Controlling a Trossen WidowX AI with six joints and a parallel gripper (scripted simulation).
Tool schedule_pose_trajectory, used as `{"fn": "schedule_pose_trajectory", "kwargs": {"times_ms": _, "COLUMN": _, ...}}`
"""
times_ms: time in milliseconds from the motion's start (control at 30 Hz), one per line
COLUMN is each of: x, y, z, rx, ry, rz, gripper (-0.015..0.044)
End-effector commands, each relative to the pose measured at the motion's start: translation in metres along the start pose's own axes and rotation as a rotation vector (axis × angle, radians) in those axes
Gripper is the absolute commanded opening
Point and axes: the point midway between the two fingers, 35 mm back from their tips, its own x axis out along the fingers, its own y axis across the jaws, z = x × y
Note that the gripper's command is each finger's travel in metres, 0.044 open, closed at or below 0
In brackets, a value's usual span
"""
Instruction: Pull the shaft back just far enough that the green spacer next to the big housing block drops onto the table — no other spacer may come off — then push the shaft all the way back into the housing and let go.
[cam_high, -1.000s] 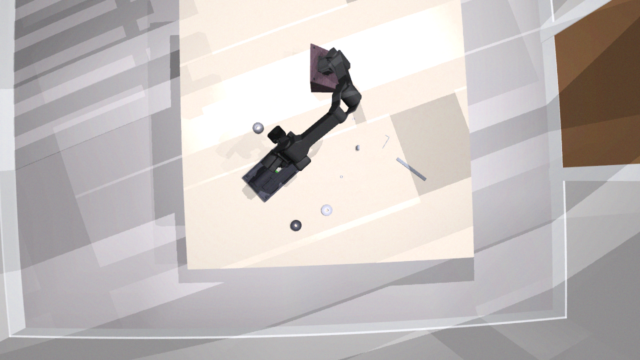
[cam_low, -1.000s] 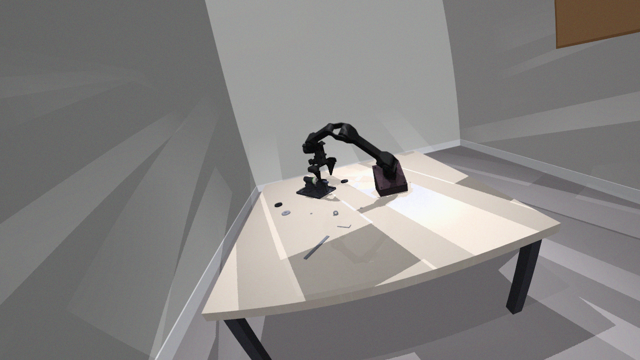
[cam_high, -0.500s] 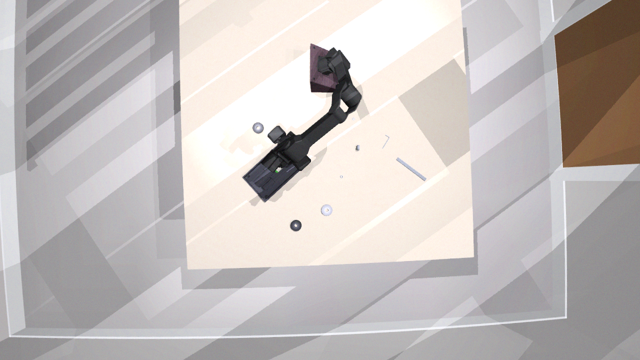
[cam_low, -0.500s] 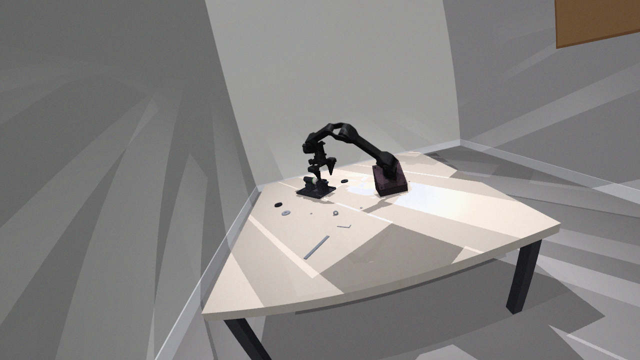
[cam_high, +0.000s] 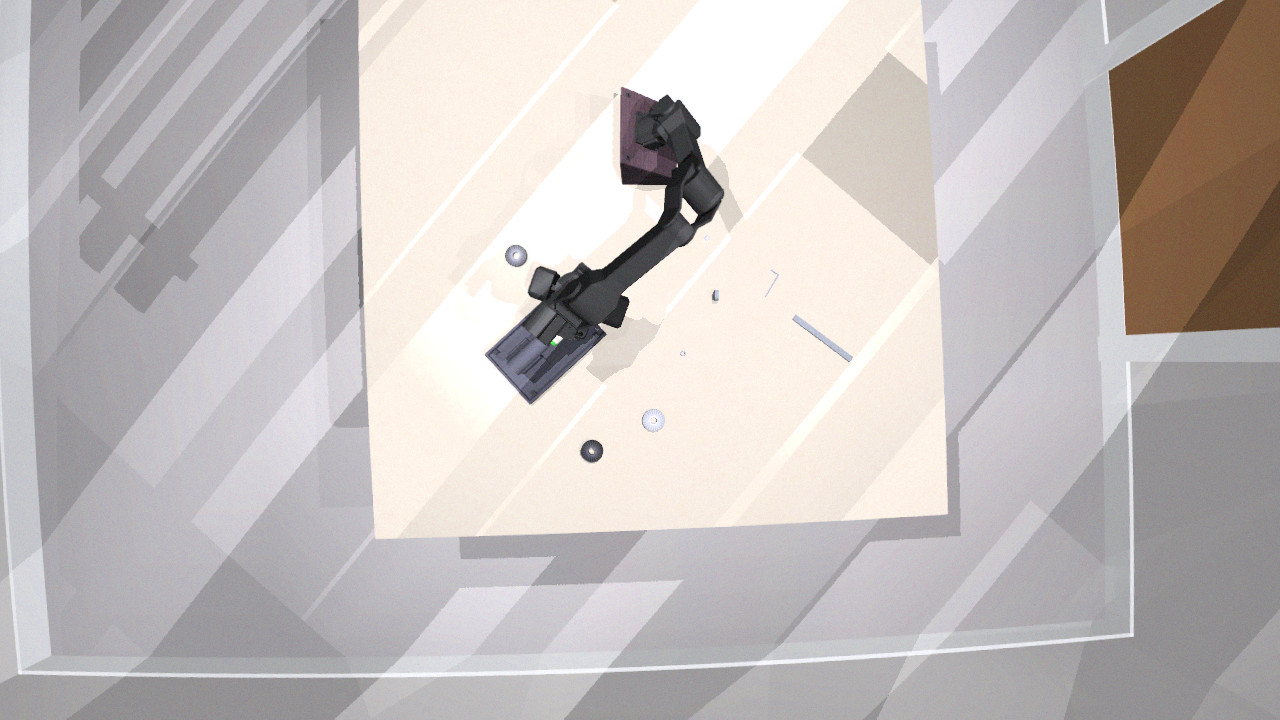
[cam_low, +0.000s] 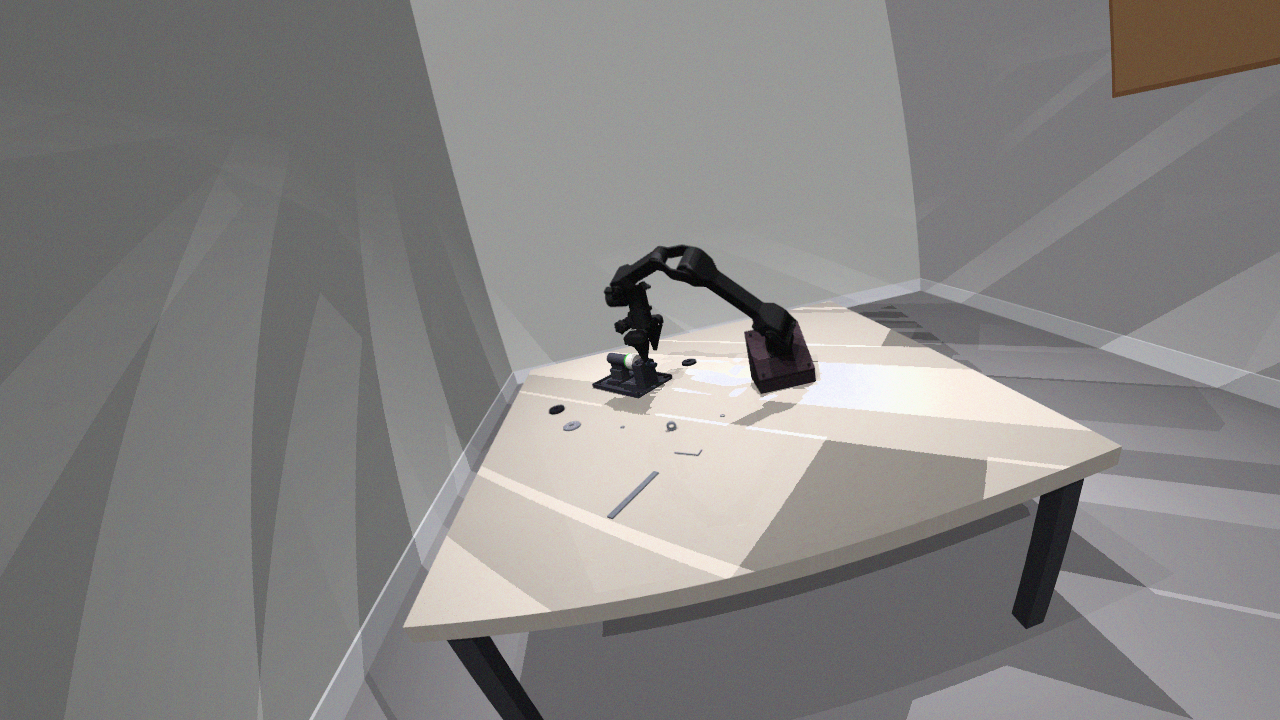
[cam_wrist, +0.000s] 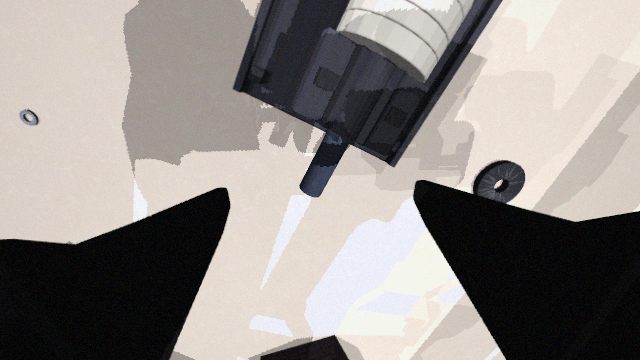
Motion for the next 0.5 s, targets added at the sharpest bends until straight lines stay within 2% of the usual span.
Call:
{"fn": "schedule_pose_trajectory", "kwargs": {"times_ms": 0, "x": -0.0012, "y": 0.0008, "z": 0.0012, "rx": -0.464, "ry": -0.006, "rz": -0.007, "gripper": 0.0440}}
{"fn": "schedule_pose_trajectory", "kwargs": {"times_ms": 367, "x": -0.0019, "y": -0.0011, "z": 0.0004, "rx": -1.540, "ry": -0.002, "rz": -0.011, "gripper": 0.0440}}
{"fn": "schedule_pose_trajectory", "kwargs": {"times_ms": 467, "x": -0.0012, "y": -0.0009, "z": 0.0002, "rx": -1.730, "ry": -0.002, "rz": -0.008, "gripper": 0.0440}}
